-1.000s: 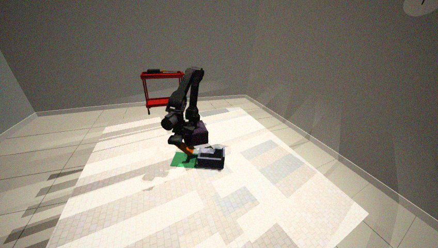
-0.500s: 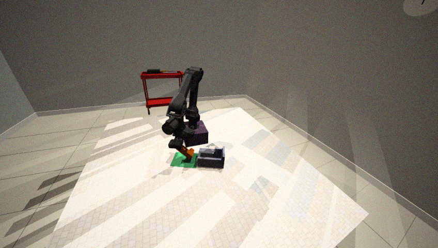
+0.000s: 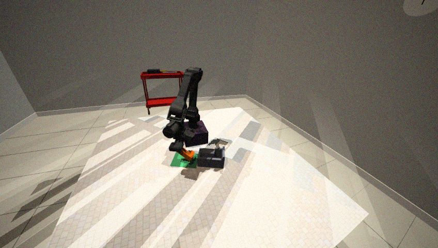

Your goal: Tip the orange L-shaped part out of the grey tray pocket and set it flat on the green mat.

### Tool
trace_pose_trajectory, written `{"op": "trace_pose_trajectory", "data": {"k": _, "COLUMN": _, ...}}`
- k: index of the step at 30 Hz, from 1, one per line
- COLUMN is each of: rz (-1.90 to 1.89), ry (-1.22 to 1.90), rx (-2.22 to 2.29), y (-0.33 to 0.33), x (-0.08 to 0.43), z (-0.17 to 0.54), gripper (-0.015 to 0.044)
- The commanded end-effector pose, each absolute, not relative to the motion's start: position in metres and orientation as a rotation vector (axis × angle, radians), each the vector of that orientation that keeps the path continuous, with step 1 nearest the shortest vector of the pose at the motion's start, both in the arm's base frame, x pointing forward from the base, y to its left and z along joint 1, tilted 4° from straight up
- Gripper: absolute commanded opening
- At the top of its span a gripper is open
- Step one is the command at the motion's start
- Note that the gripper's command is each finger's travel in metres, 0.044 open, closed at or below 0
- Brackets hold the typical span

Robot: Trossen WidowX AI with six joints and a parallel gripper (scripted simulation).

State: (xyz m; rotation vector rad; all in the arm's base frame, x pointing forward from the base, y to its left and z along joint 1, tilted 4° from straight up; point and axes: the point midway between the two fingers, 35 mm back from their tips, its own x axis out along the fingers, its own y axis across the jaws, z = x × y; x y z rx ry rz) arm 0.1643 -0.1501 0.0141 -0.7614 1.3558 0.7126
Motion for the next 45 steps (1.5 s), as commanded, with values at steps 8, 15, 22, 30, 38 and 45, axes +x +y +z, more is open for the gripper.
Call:
{"op": "trace_pose_trajectory", "data": {"k": 8, "rz": 0.713, "ry": 1.356, "rx": -0.755, "y": -0.149, "x": 0.164, "z": 0.012, "gripper": 0.0}}
{"op": "trace_pose_trajectory", "data": {"k": 15, "rz": 0.715, "ry": 1.357, "rx": -0.759, "y": -0.149, "x": 0.163, "z": 0.012, "gripper": 0.0079}}
{"op": "trace_pose_trajectory", "data": {"k": 22, "rz": 0.715, "ry": 1.357, "rx": -0.759, "y": -0.15, "x": 0.164, "z": 0.014, "gripper": 0.0263}}
{"op": "trace_pose_trajectory", "data": {"k": 30, "rz": 0.713, "ry": 1.356, "rx": -0.755, "y": -0.151, "x": 0.157, "z": 0.099, "gripper": 0.04}}
{"op": "trace_pose_trajectory", "data": {"k": 38, "rz": 0.713, "ry": 1.356, "rx": -0.755, "y": -0.15, "x": 0.156, "z": 0.102, "gripper": 0.04}}
{"op": "trace_pose_trajectory", "data": {"k": 45, "rz": 0.712, "ry": 1.36, "rx": -0.753, "y": -0.15, "x": 0.157, "z": 0.097, "gripper": 0.04}}
